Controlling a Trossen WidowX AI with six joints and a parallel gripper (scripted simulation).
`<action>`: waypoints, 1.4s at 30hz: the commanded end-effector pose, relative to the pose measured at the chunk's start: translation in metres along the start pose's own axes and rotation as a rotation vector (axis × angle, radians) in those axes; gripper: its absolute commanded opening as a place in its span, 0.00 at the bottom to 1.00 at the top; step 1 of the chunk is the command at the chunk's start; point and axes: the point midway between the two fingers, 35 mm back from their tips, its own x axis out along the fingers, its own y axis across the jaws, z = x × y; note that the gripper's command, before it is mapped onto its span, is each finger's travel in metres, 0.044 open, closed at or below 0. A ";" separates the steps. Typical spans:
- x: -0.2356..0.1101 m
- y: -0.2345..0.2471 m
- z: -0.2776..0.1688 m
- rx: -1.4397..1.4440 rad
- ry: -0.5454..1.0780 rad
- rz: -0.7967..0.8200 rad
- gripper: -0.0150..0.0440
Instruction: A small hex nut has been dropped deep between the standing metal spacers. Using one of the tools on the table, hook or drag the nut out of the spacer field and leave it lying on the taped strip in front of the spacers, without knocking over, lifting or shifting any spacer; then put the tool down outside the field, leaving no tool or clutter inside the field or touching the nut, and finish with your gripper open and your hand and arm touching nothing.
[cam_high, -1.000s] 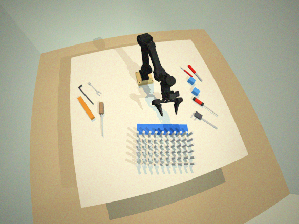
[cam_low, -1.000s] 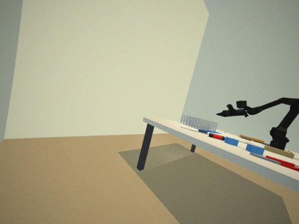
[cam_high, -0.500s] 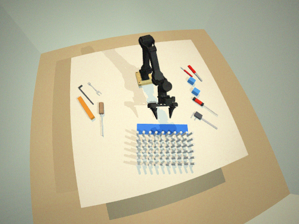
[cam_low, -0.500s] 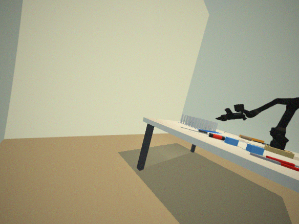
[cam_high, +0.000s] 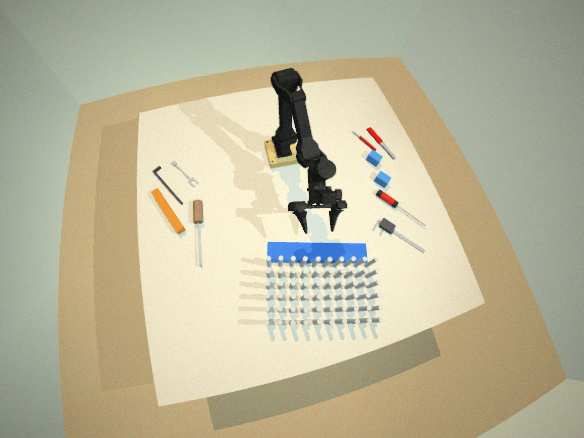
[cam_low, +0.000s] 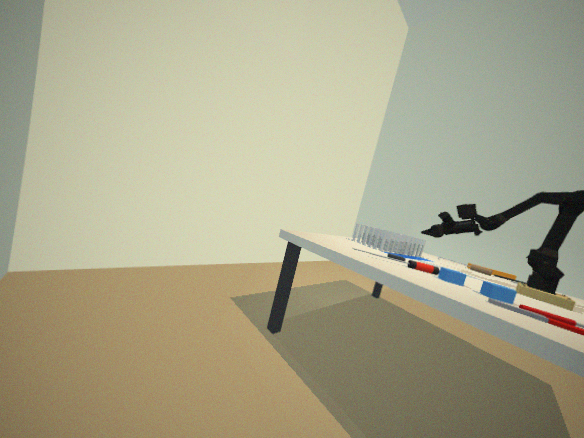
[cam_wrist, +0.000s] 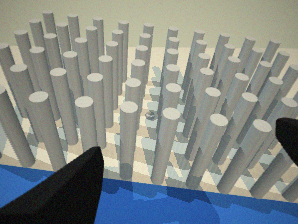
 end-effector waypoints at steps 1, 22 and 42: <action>0.000 0.000 -0.001 -0.004 0.003 -0.003 1.00; 0.038 -0.200 -0.061 1.187 0.370 -0.324 1.00; -0.103 -0.388 -0.142 2.885 0.275 -0.910 1.00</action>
